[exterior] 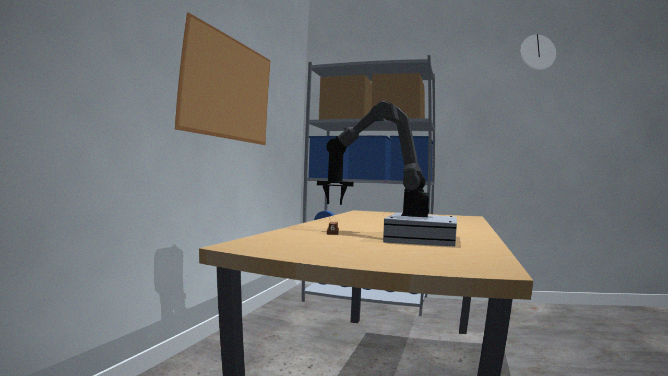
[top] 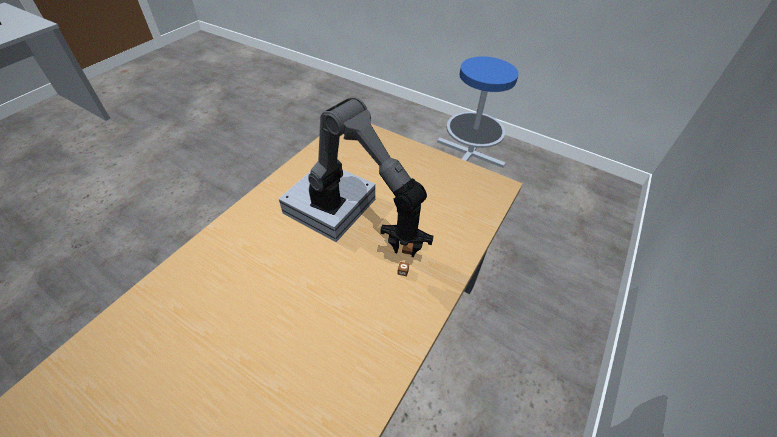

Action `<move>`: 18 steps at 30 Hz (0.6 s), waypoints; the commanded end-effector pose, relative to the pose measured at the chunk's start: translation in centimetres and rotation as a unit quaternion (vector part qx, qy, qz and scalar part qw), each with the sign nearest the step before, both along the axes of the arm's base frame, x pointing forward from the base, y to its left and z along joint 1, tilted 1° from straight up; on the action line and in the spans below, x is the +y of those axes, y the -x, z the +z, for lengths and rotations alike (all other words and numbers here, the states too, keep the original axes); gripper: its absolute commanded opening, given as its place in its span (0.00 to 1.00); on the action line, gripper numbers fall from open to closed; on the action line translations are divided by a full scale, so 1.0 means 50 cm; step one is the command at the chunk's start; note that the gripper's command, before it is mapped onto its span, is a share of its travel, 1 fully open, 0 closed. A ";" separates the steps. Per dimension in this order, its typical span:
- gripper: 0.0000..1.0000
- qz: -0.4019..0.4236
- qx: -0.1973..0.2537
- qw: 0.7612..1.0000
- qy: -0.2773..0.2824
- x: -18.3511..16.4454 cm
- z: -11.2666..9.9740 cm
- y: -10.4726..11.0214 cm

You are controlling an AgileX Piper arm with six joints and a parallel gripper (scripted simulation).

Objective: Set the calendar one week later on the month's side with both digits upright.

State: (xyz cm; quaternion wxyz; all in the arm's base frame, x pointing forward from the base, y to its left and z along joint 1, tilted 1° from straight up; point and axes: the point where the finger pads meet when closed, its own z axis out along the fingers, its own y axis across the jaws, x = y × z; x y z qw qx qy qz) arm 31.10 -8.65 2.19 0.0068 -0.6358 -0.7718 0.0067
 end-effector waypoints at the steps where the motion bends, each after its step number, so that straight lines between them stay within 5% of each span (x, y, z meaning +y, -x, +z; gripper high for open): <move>1: 0.61 0.001 0.000 1.000 0.000 0.001 0.001 0.000; 2: 0.61 0.001 0.000 1.000 0.000 0.001 0.002 0.000; 3: 1.00 0.001 0.000 1.000 0.000 0.001 0.001 0.000; 18: 1.00 0.001 0.000 1.000 0.000 0.001 0.001 0.000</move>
